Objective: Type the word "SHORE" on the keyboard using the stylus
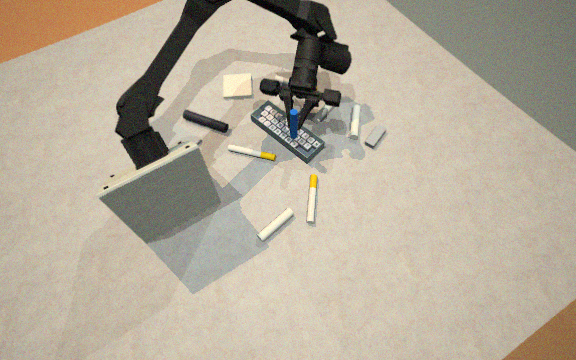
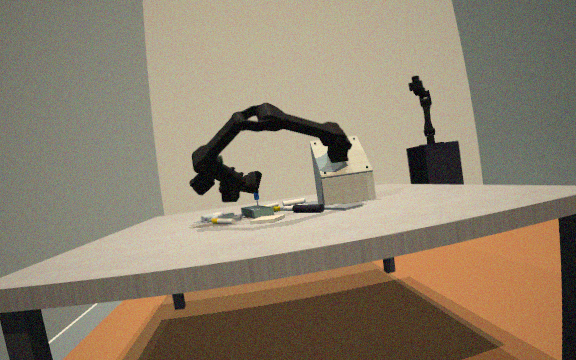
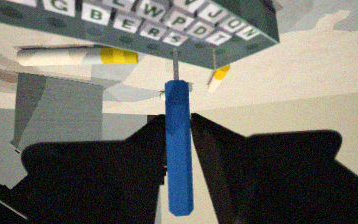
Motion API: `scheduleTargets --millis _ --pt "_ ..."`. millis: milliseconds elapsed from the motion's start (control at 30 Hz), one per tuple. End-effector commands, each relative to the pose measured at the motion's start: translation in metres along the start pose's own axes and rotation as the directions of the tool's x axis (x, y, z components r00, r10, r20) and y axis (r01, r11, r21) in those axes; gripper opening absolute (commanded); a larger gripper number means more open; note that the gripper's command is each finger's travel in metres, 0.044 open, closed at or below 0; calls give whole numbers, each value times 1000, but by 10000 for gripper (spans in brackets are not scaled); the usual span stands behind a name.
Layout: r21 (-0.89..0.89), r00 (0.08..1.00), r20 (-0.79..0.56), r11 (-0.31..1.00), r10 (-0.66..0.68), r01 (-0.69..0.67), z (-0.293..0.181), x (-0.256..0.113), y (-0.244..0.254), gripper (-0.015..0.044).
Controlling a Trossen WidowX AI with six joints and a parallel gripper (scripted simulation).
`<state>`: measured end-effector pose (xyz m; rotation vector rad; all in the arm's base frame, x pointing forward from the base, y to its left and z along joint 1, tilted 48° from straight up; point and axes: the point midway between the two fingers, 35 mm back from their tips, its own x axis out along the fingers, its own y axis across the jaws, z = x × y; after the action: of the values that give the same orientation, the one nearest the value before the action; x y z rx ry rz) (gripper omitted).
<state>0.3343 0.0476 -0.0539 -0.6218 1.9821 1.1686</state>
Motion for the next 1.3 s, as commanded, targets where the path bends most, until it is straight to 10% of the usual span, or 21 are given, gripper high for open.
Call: scheduleTargets --millis 0,1267 --pt "5 1000 3 1000 3 -3 2 2 0 81" --pt "5 1000 3 1000 3 -3 2 2 0 81"
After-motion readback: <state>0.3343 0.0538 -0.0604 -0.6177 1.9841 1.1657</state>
